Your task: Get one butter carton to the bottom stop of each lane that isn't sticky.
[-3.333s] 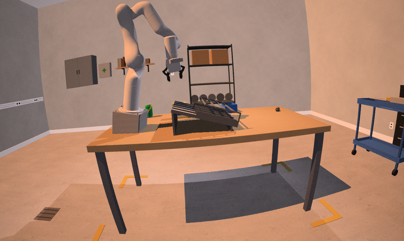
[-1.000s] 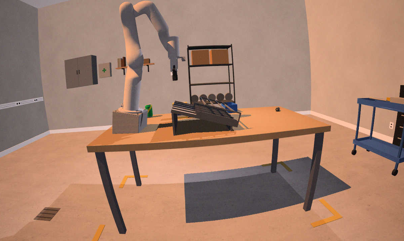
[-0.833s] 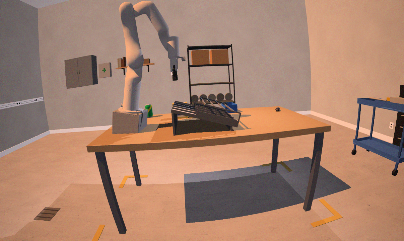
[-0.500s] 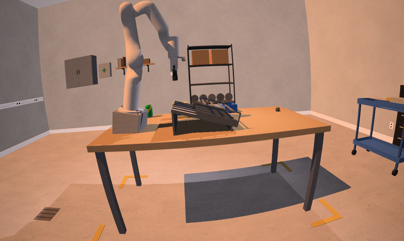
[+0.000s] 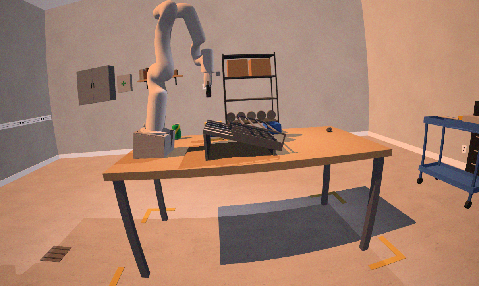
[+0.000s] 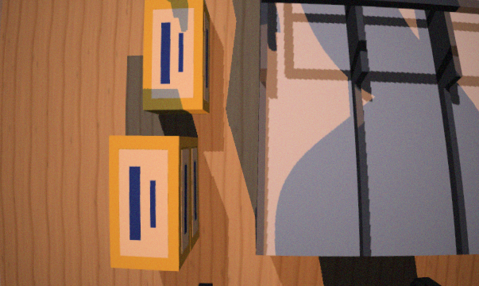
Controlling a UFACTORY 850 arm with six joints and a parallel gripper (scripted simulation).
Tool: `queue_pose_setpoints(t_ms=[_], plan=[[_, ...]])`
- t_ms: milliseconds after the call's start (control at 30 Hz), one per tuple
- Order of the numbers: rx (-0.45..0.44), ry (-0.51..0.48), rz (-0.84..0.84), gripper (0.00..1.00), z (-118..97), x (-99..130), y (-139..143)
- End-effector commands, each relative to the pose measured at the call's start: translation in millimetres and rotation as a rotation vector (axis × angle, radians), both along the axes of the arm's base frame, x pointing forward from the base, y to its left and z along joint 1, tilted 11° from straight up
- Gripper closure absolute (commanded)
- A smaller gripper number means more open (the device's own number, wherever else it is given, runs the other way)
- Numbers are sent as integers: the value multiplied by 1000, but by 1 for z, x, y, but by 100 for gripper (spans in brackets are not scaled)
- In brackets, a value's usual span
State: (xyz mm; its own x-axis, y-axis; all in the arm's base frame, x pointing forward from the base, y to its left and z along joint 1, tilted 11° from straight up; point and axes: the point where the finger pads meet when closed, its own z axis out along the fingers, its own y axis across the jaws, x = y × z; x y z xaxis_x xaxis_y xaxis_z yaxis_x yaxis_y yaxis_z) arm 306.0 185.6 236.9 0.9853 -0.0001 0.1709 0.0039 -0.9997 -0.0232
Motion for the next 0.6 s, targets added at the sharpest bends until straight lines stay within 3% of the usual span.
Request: queue_pose_setpoints(t_ms=[0,33,67,200,567], plan=[[-43,-17,-19,10,-12,14,52],[-43,-17,-19,10,-12,14,52],[1,-1,0,10,-16,15,91],[1,-1,0,10,-22,21,125],[1,-1,0,10,-22,21,125]])
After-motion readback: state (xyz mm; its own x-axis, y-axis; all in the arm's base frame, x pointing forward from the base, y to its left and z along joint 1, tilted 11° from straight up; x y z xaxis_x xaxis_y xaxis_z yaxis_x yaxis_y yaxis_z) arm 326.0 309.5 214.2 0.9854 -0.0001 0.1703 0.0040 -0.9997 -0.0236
